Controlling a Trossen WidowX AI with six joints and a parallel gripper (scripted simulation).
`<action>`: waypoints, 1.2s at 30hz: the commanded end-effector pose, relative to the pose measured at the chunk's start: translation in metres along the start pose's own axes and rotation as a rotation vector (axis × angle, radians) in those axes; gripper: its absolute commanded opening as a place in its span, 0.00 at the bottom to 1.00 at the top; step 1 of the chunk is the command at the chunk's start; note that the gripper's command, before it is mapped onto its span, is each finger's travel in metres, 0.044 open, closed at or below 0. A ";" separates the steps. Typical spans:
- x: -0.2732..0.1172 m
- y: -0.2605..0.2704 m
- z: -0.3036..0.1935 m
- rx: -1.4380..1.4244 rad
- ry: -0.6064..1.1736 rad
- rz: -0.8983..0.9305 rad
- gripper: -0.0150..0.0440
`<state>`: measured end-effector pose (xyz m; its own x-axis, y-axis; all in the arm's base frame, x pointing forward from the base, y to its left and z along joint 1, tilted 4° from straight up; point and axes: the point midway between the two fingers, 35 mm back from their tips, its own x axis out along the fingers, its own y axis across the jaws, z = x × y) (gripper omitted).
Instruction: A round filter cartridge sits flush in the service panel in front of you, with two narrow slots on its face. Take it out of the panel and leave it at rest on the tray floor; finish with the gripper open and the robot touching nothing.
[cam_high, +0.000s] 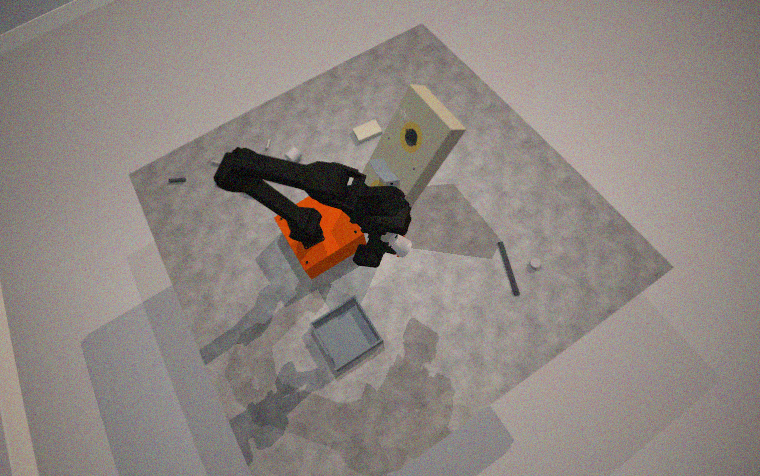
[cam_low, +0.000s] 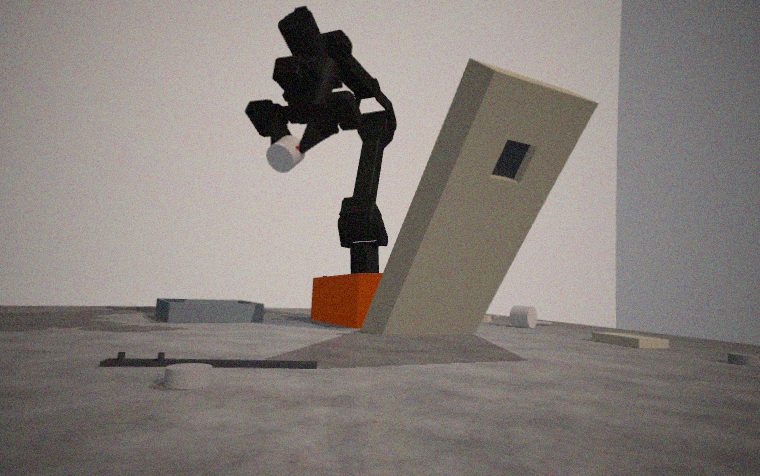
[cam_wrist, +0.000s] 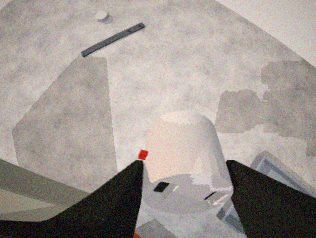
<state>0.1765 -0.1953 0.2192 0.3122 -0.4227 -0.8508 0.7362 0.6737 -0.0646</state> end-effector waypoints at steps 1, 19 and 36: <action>0.002 -0.022 -0.004 0.097 -0.008 -0.063 0.25; 0.023 -0.071 -0.020 0.279 -0.014 -0.173 0.25; 0.061 -0.139 -0.072 0.503 -0.015 -0.307 0.25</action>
<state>0.0633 -0.2680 0.1515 0.0655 -0.5639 -0.8232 0.9798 0.1924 -0.0539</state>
